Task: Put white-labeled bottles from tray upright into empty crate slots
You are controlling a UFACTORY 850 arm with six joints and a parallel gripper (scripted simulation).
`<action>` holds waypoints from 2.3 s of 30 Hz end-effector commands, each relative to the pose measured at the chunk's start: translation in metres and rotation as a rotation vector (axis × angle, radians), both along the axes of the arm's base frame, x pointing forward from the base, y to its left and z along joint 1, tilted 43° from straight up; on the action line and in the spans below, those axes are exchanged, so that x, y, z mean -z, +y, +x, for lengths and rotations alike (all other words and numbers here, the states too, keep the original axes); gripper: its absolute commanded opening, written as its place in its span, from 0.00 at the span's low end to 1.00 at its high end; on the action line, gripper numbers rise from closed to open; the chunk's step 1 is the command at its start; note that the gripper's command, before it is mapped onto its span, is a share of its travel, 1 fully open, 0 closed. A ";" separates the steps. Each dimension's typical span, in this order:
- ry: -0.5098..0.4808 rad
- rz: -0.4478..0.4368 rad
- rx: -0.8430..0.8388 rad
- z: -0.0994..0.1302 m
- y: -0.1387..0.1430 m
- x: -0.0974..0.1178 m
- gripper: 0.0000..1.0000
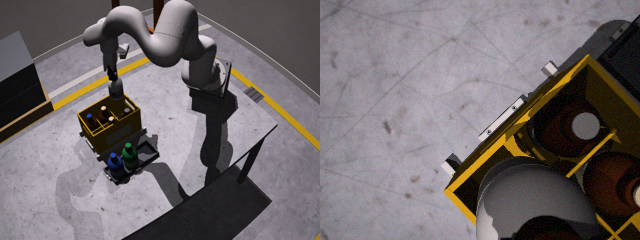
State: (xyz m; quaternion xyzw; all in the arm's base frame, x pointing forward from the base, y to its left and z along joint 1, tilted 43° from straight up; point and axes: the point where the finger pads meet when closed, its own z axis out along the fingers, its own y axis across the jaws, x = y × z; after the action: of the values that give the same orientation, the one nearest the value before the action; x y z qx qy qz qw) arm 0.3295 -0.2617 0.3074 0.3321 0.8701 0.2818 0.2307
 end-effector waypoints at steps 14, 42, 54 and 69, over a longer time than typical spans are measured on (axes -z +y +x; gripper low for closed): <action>-0.001 -0.001 0.000 0.001 0.000 0.001 0.00; -0.001 -0.001 0.000 0.007 0.004 0.009 0.00; -0.001 -0.001 0.000 0.012 0.006 0.014 0.00; -0.001 -0.001 0.000 0.019 0.010 0.023 0.00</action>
State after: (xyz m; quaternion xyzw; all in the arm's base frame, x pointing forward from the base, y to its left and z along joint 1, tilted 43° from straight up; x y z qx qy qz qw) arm 0.3462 -0.2522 0.2865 0.3321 0.8701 0.2818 0.2307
